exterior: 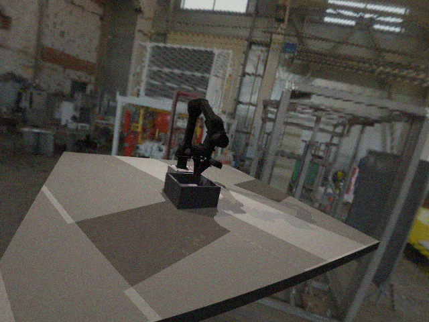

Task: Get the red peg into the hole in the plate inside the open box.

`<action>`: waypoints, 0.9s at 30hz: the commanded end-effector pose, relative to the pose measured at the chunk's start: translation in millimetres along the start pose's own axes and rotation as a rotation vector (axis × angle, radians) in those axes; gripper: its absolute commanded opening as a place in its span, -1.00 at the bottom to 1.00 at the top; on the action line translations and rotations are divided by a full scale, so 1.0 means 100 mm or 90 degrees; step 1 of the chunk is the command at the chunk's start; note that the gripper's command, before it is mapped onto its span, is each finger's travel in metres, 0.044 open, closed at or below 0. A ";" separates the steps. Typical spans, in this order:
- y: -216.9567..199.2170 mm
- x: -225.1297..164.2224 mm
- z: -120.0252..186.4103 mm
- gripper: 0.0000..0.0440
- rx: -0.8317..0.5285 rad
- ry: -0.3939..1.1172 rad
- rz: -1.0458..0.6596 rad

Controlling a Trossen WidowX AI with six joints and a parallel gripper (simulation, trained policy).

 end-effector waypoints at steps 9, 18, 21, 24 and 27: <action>0.04 0.23 -0.36 -1.00 0.010 0.045 0.053; 0.05 0.27 -0.62 -0.32 0.005 0.086 0.094; 0.08 0.34 -0.62 -0.16 0.011 0.092 0.104; 0.14 0.41 -0.59 0.15 0.018 0.104 0.102; 0.22 0.48 -0.55 0.50 0.028 0.116 0.100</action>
Point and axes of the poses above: the point midway between the two fingers, 35 mm back from their tips, its own z axis back along the fingers, its own y axis across the jaws, x = y × z, the point moved 9 cm from there along z, back along the fingers, and after that the axes turned 10 degrees about -z, right-handed, at the moved point
